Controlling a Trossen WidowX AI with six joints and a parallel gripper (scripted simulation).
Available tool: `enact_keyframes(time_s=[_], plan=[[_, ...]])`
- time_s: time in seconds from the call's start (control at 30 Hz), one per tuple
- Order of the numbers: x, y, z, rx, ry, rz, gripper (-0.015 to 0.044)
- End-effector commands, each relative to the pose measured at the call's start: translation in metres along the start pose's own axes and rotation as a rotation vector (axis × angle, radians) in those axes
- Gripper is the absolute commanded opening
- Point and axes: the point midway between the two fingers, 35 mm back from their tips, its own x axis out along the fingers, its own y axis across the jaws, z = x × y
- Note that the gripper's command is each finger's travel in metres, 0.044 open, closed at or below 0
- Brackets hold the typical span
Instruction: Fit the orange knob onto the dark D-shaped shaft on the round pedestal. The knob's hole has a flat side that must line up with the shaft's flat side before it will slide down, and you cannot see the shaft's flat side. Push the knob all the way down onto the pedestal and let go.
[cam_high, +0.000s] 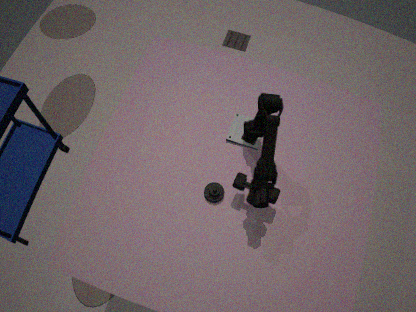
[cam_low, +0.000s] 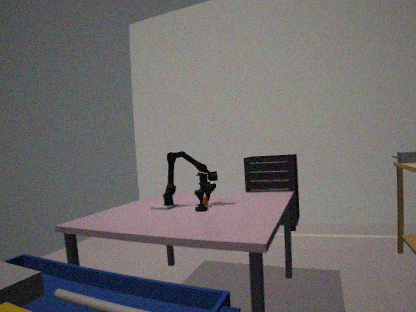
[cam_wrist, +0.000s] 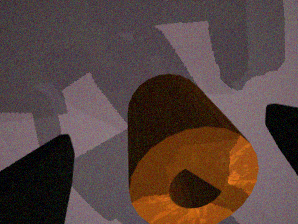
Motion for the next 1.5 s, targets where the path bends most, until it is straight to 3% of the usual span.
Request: enact_keyframes(time_s=[0.0,0.17,0.5,0.73,0.9,1.47], plan=[[0.009,-0.001,-0.001,0.003,0.005,-0.004,0.044],[0.014,-0.001,-0.002,0.004,0.005,-0.004,0.044],[0.014,-0.001,-0.002,0.004,0.005,-0.004,0.0177],[0.014,-0.001,-0.002,0.004,0.005,-0.004,0.0131],[0.001,0.0,0.001,0.004,0.005,-0.004,0.0],[-0.091,0.001,0.003,0.004,0.004,-0.005,0.0]])
